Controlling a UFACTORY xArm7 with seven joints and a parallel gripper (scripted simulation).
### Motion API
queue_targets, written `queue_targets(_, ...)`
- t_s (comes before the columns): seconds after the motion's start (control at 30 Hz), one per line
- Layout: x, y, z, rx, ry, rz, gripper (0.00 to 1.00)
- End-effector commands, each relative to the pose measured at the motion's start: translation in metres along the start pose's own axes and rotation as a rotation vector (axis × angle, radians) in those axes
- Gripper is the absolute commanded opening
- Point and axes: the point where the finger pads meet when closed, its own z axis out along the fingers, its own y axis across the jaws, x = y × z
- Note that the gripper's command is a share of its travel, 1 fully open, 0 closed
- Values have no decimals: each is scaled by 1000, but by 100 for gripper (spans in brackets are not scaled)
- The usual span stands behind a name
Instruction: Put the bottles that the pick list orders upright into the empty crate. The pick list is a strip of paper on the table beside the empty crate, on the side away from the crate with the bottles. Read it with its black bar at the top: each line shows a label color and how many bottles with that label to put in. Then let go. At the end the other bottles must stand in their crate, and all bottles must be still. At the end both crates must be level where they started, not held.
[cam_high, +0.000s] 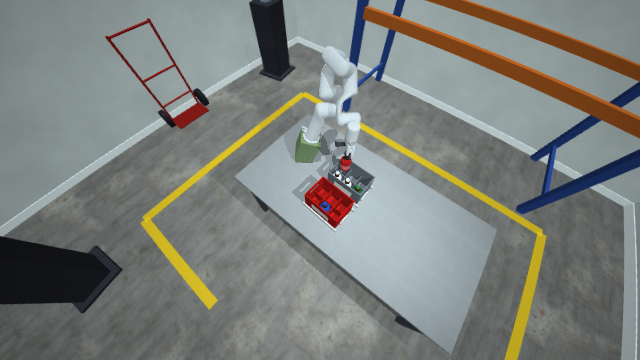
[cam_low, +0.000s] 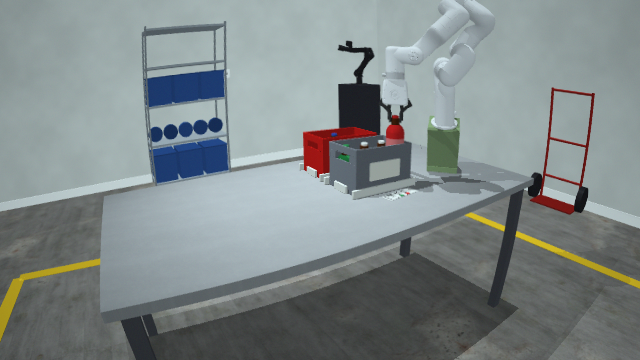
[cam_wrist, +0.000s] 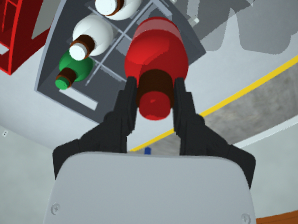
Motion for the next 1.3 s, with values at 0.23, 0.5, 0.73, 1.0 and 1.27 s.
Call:
queue_targets(0.23,-1,-1,11,2,-2,0,0)
queue_targets(0.5,-1,-1,17,2,-2,0,0)
queue_targets(0.73,-1,-1,24,2,-2,0,0)
queue_targets(1.0,-1,-1,30,2,-2,0,0)
queue_targets(1.27,-1,-1,38,2,-2,0,0)
